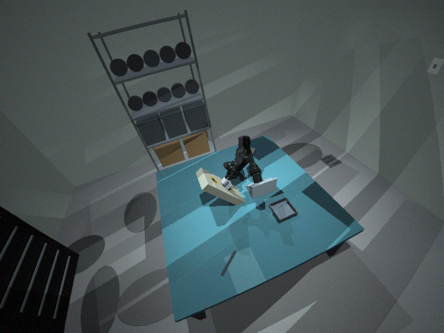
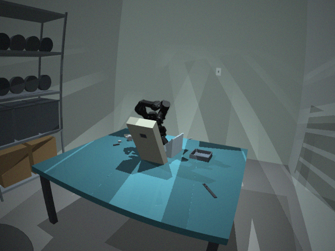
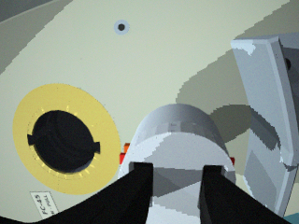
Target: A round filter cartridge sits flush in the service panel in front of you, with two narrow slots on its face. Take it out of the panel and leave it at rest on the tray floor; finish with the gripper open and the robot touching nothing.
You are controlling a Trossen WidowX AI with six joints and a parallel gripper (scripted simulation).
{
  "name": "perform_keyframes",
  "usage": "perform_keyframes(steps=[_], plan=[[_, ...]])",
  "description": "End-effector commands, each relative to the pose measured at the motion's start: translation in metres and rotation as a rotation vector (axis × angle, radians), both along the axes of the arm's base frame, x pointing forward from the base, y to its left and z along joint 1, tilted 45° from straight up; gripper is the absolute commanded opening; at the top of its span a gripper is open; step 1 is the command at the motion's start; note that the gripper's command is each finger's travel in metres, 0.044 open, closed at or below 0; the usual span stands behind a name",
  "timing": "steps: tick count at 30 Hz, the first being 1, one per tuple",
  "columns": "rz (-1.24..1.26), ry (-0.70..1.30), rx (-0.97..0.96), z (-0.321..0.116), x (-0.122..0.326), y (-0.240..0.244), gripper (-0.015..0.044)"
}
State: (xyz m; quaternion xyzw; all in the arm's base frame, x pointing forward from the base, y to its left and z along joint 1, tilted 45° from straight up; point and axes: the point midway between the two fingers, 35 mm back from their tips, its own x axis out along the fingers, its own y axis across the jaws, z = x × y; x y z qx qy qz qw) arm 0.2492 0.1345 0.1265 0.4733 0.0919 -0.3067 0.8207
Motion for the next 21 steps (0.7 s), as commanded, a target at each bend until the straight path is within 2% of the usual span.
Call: perform_keyframes(steps=[1,8,15,19,21], plan=[[0.000,0.001,-0.001,0.000,0.000,0.000,0.0101],[-0.002,-0.013,0.009,0.000,-0.002,-0.003,0.0101],[-0.002,-0.014,0.009,0.042,0.033,0.039,0.0101],[-0.002,-0.014,0.009,0.046,0.036,0.044,0.0101],[-0.002,-0.014,0.011,0.050,0.037,0.048,0.0153]])
